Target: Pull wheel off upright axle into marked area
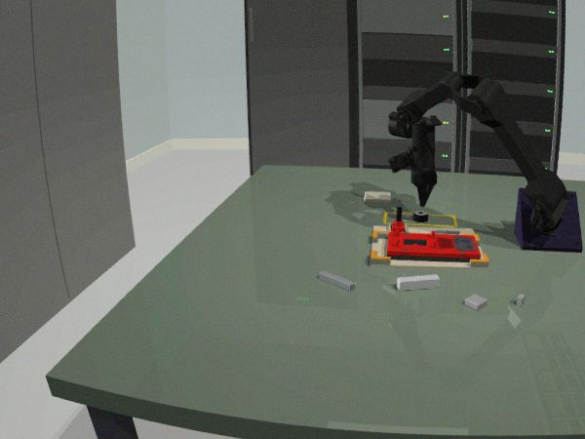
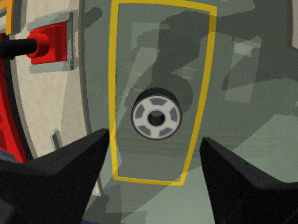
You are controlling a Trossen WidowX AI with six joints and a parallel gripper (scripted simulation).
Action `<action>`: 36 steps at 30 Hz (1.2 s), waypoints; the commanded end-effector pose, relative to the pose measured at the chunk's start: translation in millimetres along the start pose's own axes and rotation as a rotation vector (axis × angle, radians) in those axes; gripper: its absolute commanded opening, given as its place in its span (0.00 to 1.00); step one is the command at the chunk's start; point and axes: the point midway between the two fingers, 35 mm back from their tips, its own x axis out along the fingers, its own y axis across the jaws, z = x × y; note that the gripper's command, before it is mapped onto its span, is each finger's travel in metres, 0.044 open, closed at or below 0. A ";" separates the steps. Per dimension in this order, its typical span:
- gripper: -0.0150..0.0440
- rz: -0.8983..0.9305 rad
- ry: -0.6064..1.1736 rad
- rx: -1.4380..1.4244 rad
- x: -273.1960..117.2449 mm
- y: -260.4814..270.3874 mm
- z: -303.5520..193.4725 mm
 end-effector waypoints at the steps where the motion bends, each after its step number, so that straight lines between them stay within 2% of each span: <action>1: 0.76 -0.012 -0.012 -0.009 -24.4 0.5 1.1; 3: 0.76 -0.012 -0.012 -0.009 -24.4 0.5 1.1; 5: 0.85 -0.012 -0.020 -0.001 -23.4 0.3 -4.9; 8: 0.99 -0.015 -0.015 -0.002 -44.0 11.6 -34.1; 9: 1.00 -0.015 -0.014 -0.002 -50.4 16.2 -44.9; 14: 1.00 -0.011 -0.008 -0.005 -68.4 33.8 -81.9; 36: 1.00 -0.011 -0.008 -0.005 -68.4 33.8 -81.9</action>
